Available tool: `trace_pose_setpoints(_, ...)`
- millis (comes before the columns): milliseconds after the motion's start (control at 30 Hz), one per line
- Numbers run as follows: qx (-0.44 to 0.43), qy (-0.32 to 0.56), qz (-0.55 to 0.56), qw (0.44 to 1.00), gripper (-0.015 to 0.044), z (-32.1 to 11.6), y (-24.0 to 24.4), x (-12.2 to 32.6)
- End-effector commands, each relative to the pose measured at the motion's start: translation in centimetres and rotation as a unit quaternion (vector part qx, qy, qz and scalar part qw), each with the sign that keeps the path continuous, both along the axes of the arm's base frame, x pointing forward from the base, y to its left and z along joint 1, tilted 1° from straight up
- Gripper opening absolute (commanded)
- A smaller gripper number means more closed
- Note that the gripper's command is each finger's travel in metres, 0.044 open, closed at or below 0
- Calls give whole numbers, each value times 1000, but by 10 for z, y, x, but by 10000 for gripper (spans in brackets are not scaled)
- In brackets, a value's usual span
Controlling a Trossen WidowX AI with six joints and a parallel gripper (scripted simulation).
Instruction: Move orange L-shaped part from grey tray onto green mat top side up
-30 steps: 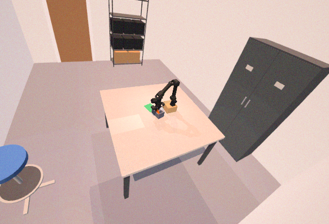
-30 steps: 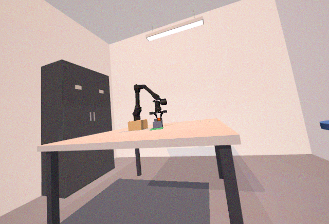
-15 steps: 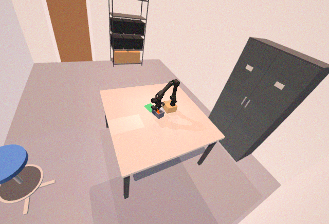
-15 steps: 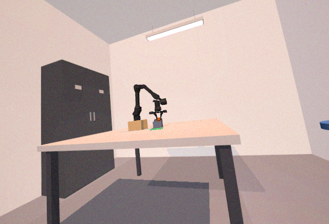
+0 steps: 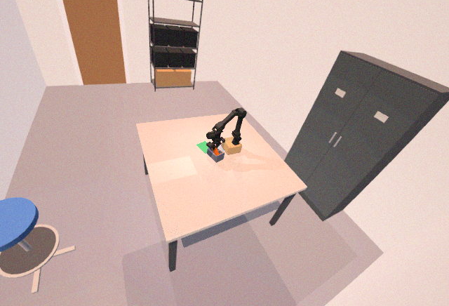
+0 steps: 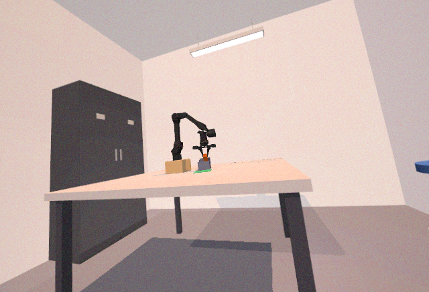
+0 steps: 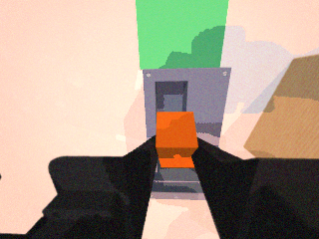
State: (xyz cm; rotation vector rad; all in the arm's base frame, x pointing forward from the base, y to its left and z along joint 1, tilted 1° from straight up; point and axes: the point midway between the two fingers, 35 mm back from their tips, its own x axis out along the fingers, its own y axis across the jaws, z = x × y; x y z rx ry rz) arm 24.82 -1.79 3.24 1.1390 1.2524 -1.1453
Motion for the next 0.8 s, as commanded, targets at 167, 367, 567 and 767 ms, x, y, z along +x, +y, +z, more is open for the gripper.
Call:
trace_pose_setpoints(167, -2, -4, -3, 1000, 0, 17, -1, 2)
trace_pose_setpoints(367, -2, -4, -3, 1000, 0, 27, -1, 2)
trace_pose_setpoints(567, -2, -4, -3, 1000, 0, 36, -1, 2)
trace_pose_setpoints(767, -2, -4, -3, 1000, 0, 46, 0, 2)
